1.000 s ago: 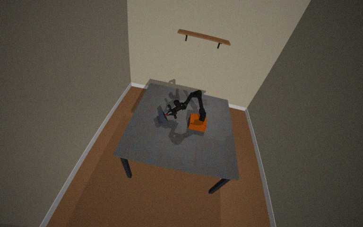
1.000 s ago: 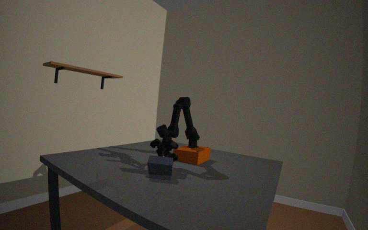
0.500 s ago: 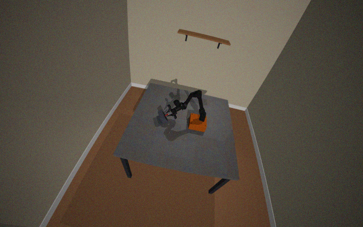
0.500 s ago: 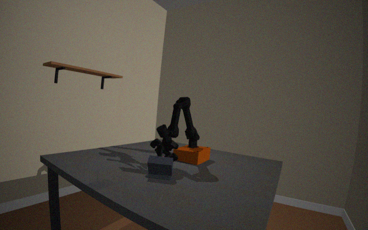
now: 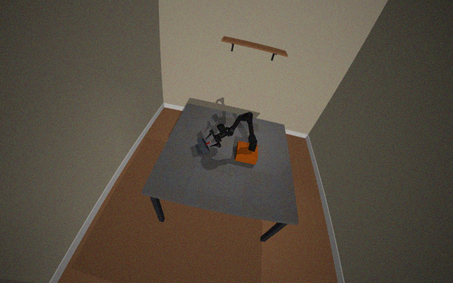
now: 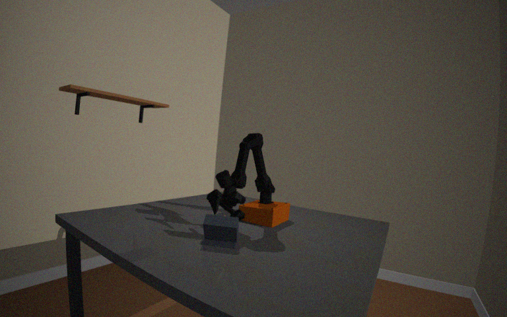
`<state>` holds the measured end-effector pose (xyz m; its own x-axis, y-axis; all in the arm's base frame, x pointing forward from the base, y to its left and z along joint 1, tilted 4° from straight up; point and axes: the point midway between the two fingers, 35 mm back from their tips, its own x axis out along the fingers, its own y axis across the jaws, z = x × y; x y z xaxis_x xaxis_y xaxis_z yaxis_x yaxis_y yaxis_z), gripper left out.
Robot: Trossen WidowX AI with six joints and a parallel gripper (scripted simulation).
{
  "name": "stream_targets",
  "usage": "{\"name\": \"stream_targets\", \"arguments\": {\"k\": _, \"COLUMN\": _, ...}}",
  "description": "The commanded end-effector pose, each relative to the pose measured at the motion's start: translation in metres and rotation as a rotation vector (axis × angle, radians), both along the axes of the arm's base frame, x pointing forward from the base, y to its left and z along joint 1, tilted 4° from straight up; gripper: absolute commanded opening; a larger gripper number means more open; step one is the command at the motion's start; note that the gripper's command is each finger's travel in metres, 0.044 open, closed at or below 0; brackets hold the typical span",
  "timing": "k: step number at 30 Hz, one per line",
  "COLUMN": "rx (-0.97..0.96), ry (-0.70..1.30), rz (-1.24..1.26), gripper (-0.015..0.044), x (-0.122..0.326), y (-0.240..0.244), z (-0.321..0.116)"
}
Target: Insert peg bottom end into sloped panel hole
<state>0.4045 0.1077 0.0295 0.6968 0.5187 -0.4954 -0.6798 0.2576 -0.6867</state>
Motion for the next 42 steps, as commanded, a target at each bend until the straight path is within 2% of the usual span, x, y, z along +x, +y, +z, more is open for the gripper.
{"name": "stream_targets", "arguments": {"k": 1, "rx": -0.003, "ry": 0.006, "rz": 0.004, "gripper": 0.044, "x": -0.004, "y": -0.003, "z": 0.001}}
{"name": "stream_targets", "arguments": {"k": 42, "rx": -0.005, "ry": 0.012, "rz": -0.001, "gripper": 0.044, "x": -0.031, "y": -0.029, "z": 0.029}}
